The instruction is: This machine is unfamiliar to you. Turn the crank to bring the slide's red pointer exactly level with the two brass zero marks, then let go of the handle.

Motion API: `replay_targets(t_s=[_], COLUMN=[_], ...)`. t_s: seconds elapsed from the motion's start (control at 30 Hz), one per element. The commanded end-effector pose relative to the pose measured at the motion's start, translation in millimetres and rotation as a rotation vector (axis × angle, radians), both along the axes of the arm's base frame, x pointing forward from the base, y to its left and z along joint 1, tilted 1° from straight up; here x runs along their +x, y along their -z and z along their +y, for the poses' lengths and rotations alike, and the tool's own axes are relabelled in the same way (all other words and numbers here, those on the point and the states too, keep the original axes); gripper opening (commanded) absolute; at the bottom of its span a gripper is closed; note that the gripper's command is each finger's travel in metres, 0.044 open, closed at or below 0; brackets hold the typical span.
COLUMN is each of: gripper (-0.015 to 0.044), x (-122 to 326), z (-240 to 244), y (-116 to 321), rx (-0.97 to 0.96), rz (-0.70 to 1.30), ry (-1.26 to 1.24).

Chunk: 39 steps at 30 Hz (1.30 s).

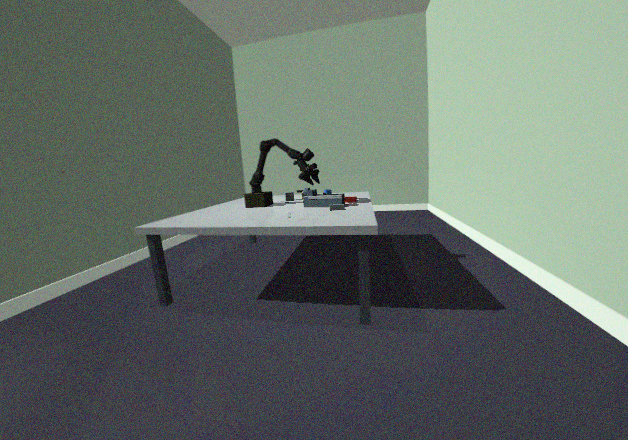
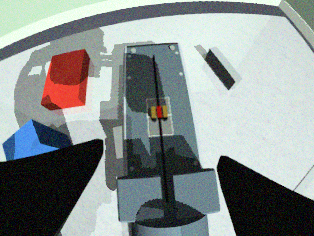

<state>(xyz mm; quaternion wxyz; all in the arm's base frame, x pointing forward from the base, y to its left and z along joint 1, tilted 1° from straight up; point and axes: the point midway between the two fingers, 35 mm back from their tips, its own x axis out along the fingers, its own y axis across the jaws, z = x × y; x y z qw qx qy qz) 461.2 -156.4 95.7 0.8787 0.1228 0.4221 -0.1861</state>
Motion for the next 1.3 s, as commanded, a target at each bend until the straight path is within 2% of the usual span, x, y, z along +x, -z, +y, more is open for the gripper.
replay_targets(t_s=[0.0, 0.4, 1.03, 1.27], gripper=[0.0309, 0.0000, 0.0000, 0.0184], x=[0.0, 0.0, 0.0, 0.0], z=[0.0, 0.0, 0.0, 0.0], y=[0.0, 0.0, 0.0, 0.0], rx=[0.000, 0.000, 0.000, 0.000], rz=[0.000, 0.000, 0.000, 0.000], ry=[0.000, 0.000, 0.000, 0.000])
